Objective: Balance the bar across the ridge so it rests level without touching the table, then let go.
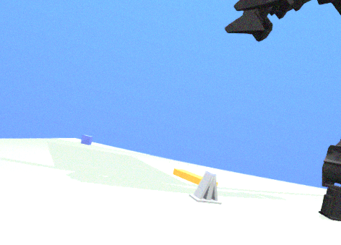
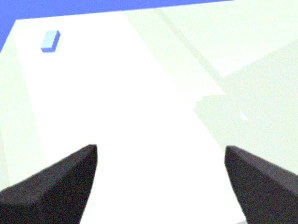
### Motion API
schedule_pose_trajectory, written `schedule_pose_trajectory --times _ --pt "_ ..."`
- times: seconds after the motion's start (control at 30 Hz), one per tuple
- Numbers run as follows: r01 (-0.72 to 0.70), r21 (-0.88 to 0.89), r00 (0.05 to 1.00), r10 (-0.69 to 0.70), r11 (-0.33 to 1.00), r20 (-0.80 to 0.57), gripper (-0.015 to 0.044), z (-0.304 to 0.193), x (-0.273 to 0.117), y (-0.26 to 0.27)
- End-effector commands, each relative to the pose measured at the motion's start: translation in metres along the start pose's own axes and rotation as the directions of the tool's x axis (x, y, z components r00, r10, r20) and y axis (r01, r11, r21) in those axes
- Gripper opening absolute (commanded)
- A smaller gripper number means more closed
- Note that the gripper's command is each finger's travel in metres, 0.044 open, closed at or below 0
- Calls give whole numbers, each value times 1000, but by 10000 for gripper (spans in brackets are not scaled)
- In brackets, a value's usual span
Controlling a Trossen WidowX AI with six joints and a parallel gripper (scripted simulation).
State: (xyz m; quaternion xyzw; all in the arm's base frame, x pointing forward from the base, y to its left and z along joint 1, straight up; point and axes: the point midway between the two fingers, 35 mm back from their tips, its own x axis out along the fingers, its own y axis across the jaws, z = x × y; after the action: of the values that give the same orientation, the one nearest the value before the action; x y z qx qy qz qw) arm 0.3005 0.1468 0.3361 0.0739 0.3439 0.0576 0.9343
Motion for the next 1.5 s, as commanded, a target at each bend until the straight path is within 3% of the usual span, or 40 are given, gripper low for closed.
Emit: schedule_pose_trajectory --times 0.0,0.8,1.47 --pt "38 16 999 -37 999 -34 315 1 14 -12" --pt "292 212 941 -240 933 -240 315 -4 77 -121" --pt "490 351 833 -308 798 -460 315 -31 109 -224"
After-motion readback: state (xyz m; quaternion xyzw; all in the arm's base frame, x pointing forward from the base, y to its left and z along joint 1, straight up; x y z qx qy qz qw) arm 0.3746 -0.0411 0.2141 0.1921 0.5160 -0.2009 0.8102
